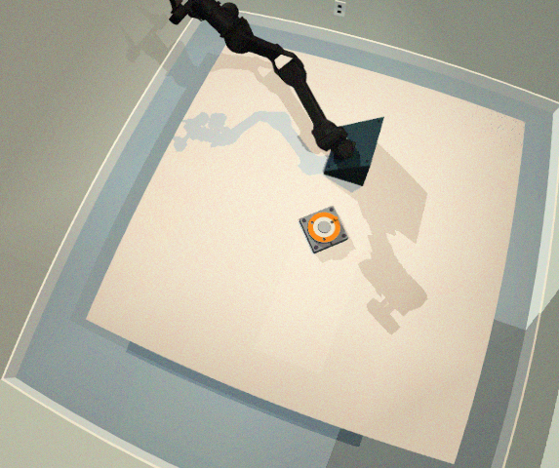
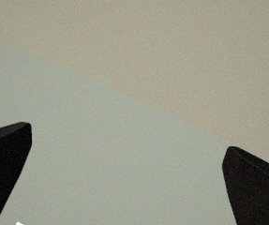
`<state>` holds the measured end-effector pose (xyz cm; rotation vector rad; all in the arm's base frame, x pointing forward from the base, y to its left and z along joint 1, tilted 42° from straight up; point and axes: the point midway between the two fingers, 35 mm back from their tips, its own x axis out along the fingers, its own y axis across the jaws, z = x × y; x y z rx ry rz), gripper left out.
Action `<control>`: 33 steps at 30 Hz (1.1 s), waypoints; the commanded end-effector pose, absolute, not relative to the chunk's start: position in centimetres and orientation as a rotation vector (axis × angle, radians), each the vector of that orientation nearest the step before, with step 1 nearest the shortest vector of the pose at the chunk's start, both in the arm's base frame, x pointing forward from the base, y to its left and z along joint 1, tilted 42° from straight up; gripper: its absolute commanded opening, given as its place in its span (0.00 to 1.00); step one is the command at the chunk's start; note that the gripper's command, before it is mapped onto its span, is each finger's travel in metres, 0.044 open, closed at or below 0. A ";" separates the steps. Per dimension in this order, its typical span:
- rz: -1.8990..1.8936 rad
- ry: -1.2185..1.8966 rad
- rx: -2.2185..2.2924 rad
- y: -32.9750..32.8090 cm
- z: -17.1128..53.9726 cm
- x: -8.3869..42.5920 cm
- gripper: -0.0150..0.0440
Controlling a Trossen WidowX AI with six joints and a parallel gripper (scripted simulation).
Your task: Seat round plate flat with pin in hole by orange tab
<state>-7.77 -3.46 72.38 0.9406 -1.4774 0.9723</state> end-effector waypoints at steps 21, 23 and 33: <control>0.471 -0.361 0.925 11.3 57.5 28.5 0.25; 0.409 -0.251 0.898 12.4 54.2 31.1 0.25; 0.092 0.268 0.687 15.0 35.8 38.4 0.25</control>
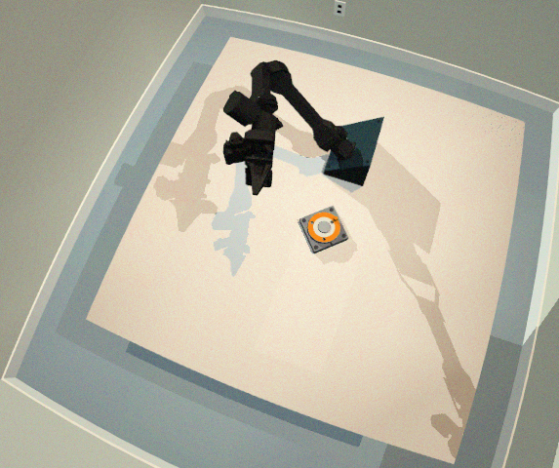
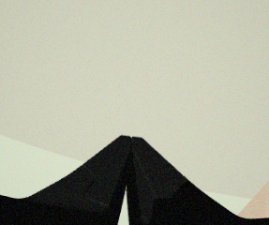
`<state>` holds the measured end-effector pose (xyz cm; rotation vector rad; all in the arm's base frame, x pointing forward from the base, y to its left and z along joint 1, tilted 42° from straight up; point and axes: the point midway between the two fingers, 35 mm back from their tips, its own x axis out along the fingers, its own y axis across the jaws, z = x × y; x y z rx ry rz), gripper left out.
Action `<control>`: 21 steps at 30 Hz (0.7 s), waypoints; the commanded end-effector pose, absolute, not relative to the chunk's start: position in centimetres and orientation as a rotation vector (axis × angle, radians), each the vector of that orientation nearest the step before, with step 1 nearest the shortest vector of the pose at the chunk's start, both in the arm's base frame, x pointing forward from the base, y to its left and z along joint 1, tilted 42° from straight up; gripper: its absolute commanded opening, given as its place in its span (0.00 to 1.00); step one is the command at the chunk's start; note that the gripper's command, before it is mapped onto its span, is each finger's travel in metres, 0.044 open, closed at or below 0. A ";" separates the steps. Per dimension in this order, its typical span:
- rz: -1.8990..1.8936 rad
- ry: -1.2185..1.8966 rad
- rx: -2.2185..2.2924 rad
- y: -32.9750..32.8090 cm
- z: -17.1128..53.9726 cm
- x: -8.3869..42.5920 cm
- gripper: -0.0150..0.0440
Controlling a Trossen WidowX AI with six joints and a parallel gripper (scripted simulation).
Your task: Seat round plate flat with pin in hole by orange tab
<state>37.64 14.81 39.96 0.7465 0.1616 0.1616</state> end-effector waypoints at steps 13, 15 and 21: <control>-0.374 1.064 0.038 10.3 8.8 32.3 0.25; -0.454 1.202 -0.116 8.5 5.8 29.4 0.25; -0.636 1.494 -0.507 3.0 2.8 22.4 0.25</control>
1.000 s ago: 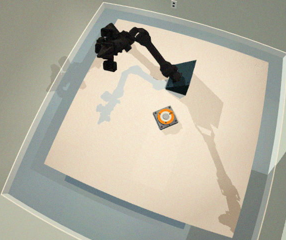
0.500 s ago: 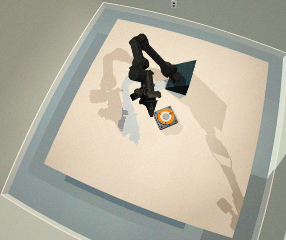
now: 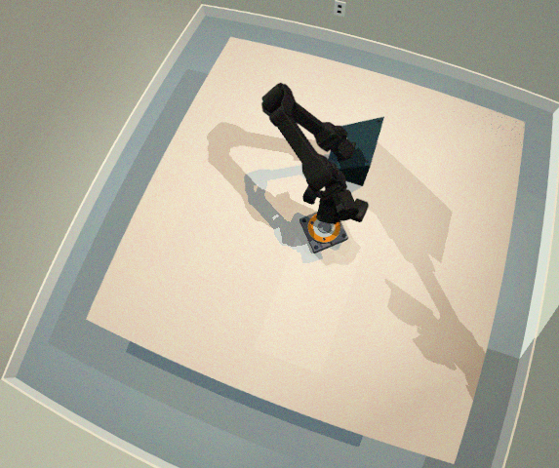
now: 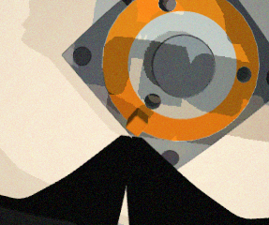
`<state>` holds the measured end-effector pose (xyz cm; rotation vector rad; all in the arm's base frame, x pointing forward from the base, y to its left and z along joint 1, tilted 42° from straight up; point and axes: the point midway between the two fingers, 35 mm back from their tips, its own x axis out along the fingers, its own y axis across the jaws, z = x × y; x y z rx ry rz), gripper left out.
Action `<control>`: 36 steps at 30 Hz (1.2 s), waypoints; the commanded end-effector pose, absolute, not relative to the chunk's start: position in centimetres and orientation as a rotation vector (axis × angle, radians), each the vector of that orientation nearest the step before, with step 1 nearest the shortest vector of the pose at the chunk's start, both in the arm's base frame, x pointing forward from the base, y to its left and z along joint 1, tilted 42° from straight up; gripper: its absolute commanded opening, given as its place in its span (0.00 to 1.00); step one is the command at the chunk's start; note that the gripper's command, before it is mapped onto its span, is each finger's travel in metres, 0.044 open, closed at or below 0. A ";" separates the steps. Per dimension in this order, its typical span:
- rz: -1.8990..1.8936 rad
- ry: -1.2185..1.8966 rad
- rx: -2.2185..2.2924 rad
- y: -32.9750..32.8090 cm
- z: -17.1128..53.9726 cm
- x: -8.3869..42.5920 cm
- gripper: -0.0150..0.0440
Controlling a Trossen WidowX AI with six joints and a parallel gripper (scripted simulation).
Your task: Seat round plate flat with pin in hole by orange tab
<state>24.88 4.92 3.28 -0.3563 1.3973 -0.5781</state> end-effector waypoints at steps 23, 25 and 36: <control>-0.638 1.493 -0.508 0.5 -1.4 22.7 0.25; -0.637 1.493 -0.508 0.6 -1.5 22.8 0.25; -0.637 1.492 -0.507 1.5 -2.4 23.6 0.25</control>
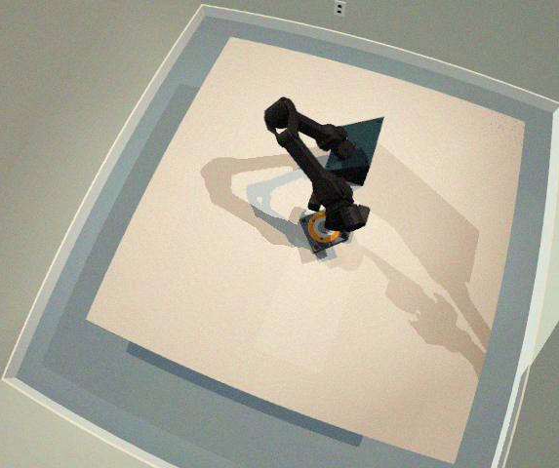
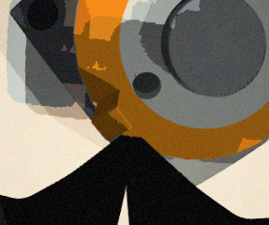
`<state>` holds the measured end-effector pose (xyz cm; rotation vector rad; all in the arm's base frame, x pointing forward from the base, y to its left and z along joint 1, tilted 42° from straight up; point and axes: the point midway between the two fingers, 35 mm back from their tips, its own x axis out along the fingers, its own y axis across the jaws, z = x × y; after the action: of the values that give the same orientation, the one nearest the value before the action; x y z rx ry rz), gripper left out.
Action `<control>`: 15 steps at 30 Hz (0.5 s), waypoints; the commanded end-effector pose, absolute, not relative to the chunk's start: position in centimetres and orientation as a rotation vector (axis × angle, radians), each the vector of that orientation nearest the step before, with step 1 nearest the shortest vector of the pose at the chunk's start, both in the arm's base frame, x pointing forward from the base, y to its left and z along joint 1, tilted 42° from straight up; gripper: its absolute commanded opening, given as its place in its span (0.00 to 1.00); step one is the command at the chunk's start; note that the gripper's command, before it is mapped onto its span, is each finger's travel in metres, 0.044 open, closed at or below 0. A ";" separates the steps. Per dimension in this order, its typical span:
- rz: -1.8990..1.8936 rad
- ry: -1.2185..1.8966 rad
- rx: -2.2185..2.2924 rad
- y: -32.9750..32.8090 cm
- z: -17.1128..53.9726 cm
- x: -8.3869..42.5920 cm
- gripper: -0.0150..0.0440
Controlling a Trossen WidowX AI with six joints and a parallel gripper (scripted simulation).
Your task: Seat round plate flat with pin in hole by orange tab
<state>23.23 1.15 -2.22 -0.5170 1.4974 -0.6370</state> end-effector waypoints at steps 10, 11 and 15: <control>-0.637 1.492 -0.506 2.1 -3.0 24.6 0.25; -0.637 1.492 -0.506 2.2 -3.1 24.7 0.25; -0.637 1.492 -0.506 2.4 -3.2 25.2 0.25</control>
<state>24.74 2.17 -3.12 -0.5132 1.4950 -0.6356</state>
